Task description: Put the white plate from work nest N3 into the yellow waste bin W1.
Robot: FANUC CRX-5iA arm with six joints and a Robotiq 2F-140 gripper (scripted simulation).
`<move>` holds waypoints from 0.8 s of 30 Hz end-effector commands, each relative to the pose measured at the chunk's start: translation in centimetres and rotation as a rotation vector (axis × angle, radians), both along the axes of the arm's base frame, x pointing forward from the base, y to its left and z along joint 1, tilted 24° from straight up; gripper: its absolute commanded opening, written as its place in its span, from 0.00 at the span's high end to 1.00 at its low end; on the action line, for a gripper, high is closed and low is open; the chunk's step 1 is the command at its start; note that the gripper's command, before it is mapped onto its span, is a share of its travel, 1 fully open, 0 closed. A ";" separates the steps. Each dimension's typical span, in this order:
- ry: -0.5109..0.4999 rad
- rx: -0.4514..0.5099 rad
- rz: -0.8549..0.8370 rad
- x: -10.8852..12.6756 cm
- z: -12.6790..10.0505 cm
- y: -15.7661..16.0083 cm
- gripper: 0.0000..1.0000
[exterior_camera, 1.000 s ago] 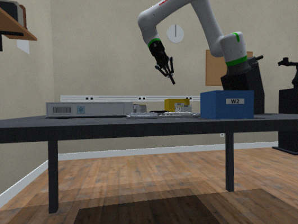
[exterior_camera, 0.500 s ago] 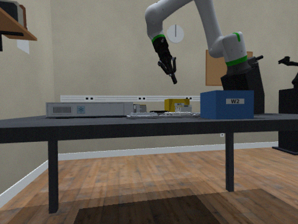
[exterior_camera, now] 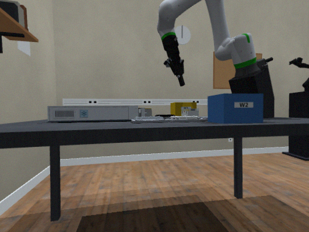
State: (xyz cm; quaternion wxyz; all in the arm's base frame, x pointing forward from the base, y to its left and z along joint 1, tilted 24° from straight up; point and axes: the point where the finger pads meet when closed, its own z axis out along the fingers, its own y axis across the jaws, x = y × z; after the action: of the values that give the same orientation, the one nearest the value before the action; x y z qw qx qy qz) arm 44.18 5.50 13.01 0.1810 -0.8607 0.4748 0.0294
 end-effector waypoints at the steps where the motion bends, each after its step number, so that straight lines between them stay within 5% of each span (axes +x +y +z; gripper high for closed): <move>1: -0.081 -0.046 0.127 -0.2 0.2 -0.4 0.90; 24: -0.357 -0.260 0.656 -0.7 1.3 -1.6 0.90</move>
State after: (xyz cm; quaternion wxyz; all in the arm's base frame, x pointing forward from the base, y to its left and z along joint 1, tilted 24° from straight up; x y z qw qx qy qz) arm 43.51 4.13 13.95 0.1368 -0.9691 0.1746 -0.1077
